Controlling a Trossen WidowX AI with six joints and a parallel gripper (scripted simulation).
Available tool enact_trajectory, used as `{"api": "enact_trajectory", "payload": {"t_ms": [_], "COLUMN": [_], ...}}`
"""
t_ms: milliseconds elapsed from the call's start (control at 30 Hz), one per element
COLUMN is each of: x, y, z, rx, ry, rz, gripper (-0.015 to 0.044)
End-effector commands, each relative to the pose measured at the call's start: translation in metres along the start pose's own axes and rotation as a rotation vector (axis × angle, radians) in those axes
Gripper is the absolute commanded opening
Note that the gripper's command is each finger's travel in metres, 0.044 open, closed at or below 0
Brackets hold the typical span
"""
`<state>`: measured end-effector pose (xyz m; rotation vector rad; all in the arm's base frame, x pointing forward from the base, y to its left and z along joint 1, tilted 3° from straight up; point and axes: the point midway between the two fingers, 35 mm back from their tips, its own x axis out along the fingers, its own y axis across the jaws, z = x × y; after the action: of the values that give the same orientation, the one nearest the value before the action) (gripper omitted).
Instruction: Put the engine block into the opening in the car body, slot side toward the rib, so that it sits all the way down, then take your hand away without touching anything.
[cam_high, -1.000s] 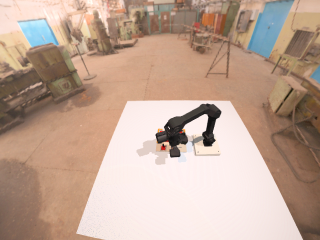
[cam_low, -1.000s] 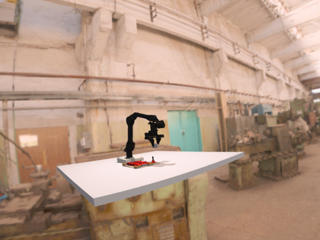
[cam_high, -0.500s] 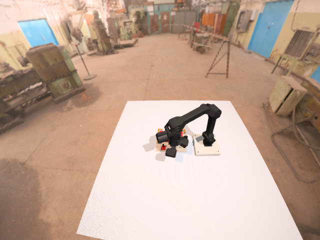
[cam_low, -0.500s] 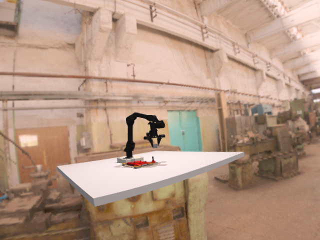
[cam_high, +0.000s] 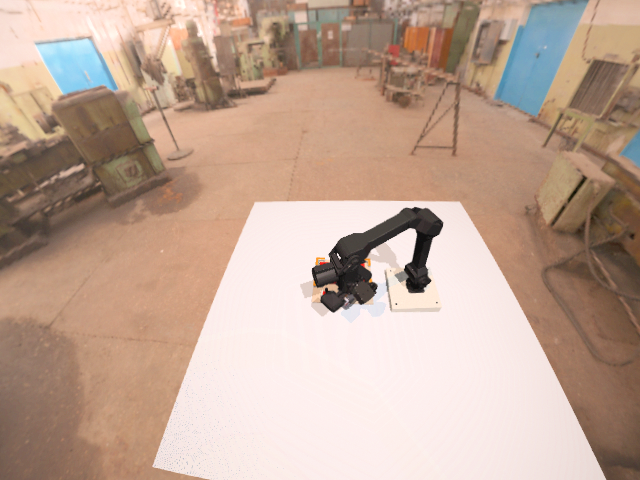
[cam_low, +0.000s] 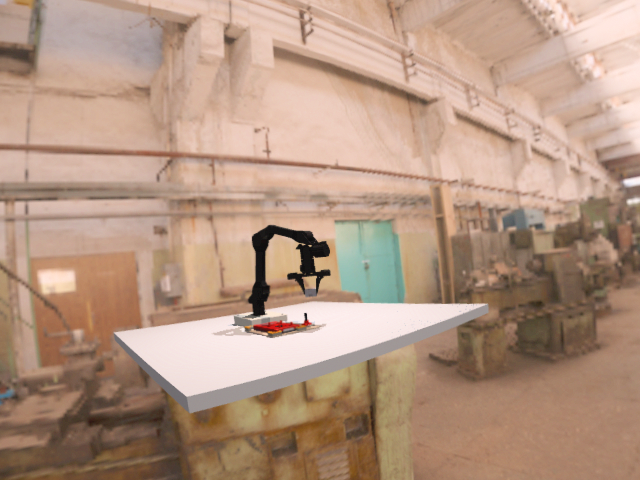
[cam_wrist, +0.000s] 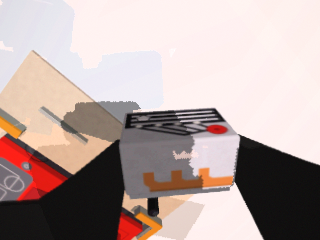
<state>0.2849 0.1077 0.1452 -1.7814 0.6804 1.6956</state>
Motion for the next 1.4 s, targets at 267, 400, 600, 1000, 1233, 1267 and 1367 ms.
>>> {"api": "enact_trajectory", "payload": {"t_ms": [267,400,600,1000,1233,1267,1367], "x": [0.0016,0.0021,0.0029,0.0045,0.0055,0.0056,0.006], "y": [-0.0003,-0.0003,-0.0003,-0.0003,-0.0003,-0.0003,-0.0003], "z": [-0.0006,-0.0006,-0.0006,-0.0006,-0.0006,-0.0006,-0.0006], "rx": [0.392,0.531,0.739,1.155,1.398,1.432,1.536], "ry": [0.004,0.004,0.004,0.003,0.003,0.003,0.002], "rz": [-0.002,-0.002,-0.002,-0.003,-0.004,-0.004,-0.004], "gripper": [0.0,0.0,0.0,0.0,0.0,0.0,0.0]}}
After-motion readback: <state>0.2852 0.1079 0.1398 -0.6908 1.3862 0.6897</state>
